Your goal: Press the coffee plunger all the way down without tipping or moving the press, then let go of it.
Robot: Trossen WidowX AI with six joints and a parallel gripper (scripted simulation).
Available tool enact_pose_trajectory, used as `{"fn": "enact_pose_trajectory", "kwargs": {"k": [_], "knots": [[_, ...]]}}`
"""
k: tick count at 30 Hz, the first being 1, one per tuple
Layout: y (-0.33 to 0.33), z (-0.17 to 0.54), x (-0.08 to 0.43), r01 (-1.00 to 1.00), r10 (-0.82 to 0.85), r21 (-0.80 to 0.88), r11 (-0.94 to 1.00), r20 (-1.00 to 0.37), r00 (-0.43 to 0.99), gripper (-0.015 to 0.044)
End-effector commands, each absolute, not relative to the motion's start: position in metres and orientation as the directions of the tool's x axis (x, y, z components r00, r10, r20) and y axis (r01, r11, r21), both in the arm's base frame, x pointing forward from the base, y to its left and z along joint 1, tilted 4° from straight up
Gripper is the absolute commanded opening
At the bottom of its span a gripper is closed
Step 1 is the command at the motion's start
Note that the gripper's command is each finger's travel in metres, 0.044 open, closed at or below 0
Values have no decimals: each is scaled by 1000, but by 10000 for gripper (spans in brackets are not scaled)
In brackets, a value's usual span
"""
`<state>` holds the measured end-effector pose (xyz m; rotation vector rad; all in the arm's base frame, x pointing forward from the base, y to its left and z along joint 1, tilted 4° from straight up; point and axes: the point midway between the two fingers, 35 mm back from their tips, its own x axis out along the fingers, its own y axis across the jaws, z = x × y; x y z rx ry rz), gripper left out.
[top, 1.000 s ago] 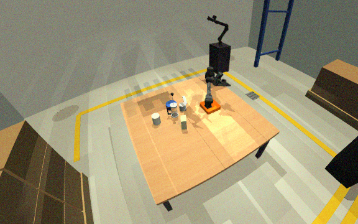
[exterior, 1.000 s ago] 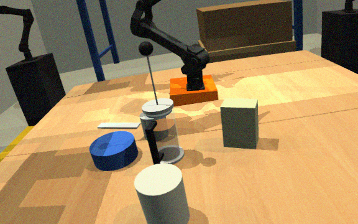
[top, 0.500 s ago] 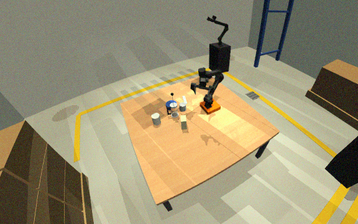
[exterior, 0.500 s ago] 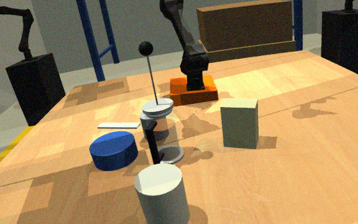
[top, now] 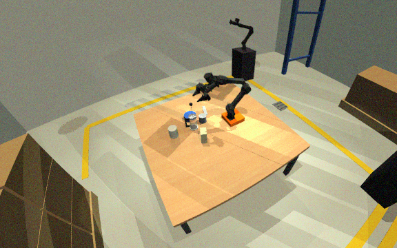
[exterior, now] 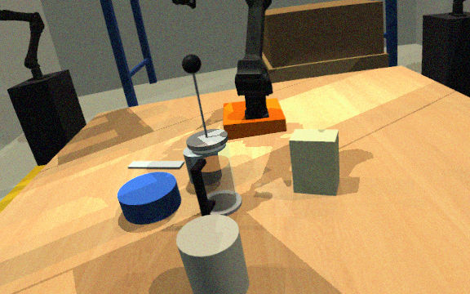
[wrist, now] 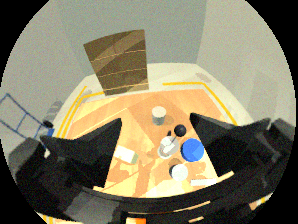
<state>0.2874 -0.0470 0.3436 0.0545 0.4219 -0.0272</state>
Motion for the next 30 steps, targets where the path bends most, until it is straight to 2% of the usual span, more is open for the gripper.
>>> {"fn": "enact_pose_trajectory", "kwargs": {"k": [1, 12, 30], "knots": [[-94, 337, 281, 238, -183, 63, 969, -461, 868, 440], [-93, 277, 283, 251, -194, 64, 966, -464, 864, 440], [-96, 271, 295, 253, -195, 64, 965, -463, 865, 440]]}}
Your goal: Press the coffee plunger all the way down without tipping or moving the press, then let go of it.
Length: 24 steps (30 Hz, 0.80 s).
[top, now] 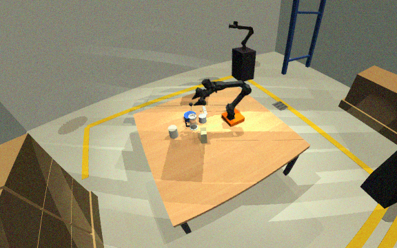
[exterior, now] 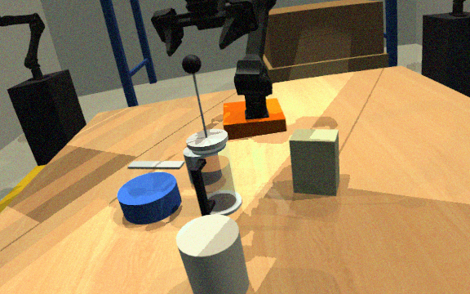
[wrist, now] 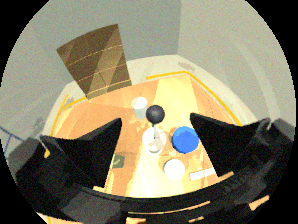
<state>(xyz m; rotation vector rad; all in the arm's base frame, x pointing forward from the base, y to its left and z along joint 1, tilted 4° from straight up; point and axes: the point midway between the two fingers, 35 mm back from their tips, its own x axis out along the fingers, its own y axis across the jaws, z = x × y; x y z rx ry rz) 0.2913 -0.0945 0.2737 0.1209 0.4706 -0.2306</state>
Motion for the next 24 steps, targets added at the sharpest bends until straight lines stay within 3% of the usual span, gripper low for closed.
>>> {"fn": "enact_pose_trajectory", "kwargs": {"k": [1, 17, 24], "knots": [[-96, 270, 297, 253, -195, 64, 965, -463, 865, 440], [-100, 259, 316, 253, -196, 65, 965, -461, 865, 440], [-100, 259, 316, 253, -196, 65, 965, -461, 865, 256]]}}
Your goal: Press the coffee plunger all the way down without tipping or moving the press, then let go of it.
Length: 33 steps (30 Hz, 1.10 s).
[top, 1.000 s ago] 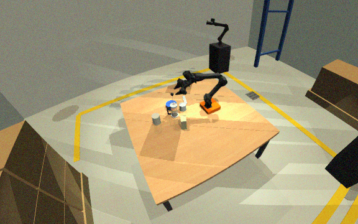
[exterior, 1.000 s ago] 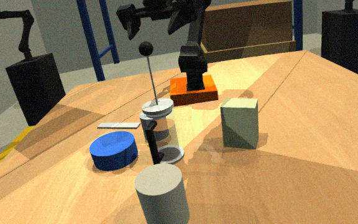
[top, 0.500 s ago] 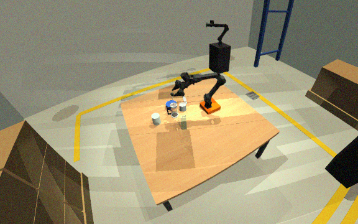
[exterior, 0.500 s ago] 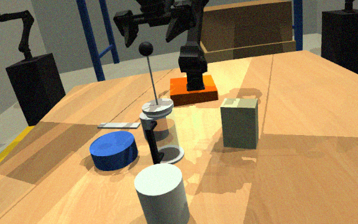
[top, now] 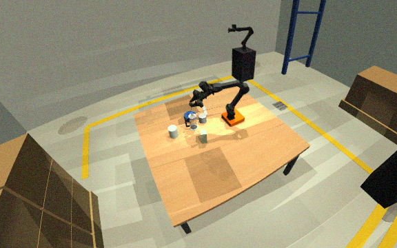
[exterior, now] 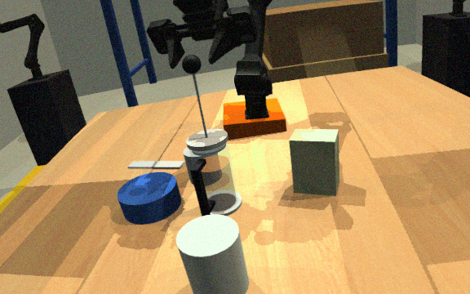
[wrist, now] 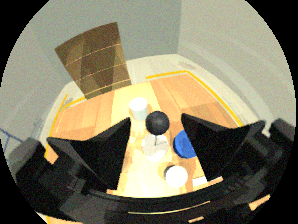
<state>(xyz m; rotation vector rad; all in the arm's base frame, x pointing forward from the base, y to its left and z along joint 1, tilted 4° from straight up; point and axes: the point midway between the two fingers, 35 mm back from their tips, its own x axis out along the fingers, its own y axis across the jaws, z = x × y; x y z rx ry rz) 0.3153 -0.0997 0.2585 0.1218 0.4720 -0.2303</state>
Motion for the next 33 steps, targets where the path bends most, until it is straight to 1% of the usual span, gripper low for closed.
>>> {"fn": "enact_pose_trajectory", "kwargs": {"k": [1, 4, 8, 18, 33], "knots": [[-100, 259, 316, 253, -196, 65, 965, -461, 865, 230], [-100, 259, 316, 253, -196, 65, 965, -461, 865, 151], [-100, 259, 316, 253, -196, 65, 965, -461, 865, 125], [-100, 256, 317, 253, -196, 65, 965, -461, 865, 123], [-101, 232, 322, 253, -196, 65, 965, -461, 866, 123]]}}
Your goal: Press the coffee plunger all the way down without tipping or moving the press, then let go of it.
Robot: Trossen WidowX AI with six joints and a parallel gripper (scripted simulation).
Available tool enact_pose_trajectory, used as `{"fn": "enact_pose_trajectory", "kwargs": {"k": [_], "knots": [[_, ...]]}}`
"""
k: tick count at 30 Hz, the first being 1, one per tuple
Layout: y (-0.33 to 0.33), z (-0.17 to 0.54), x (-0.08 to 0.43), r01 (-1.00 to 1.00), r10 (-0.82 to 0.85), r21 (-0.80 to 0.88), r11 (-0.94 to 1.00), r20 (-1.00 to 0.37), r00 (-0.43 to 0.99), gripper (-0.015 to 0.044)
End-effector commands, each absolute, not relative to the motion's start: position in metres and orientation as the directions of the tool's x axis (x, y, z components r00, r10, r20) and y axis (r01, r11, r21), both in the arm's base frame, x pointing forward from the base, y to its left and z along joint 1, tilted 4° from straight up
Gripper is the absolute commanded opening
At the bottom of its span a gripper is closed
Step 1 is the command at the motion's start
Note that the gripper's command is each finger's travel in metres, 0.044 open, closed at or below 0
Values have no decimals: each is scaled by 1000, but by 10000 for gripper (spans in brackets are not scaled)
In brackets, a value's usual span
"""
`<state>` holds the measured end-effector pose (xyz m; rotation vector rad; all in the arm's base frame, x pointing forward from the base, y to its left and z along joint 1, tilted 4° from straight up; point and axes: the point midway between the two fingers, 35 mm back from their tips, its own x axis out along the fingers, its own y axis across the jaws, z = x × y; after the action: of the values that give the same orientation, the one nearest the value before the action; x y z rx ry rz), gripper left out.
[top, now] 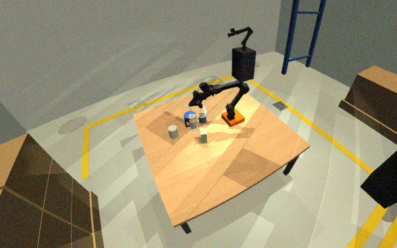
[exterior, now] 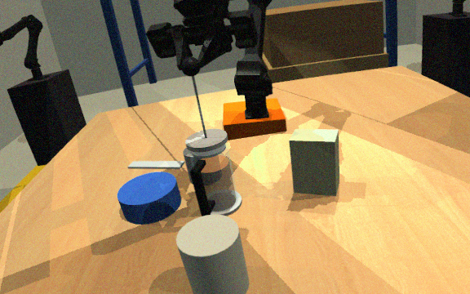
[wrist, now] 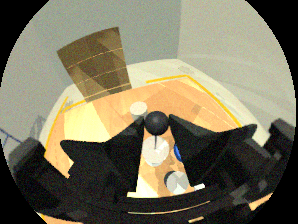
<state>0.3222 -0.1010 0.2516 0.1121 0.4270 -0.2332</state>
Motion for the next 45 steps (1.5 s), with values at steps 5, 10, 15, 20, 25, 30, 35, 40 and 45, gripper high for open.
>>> {"fn": "enact_pose_trajectory", "kwargs": {"k": [5, 10, 15, 20, 25, 30, 35, 40, 45], "knots": [[-101, 224, 324, 253, -196, 65, 965, -461, 866, 123], [-101, 216, 326, 253, -196, 65, 965, -461, 866, 123], [-101, 208, 328, 253, -196, 65, 965, -461, 866, 123], [-100, 199, 329, 253, -196, 65, 965, -460, 866, 123], [-100, 191, 330, 253, -196, 65, 965, -460, 866, 123], [-100, 183, 332, 253, -195, 65, 965, -460, 866, 123], [-99, 175, 333, 253, -195, 65, 965, -460, 866, 123], [-99, 167, 335, 253, -195, 65, 965, -460, 866, 123], [-99, 160, 338, 253, -195, 65, 965, -460, 866, 123]]}}
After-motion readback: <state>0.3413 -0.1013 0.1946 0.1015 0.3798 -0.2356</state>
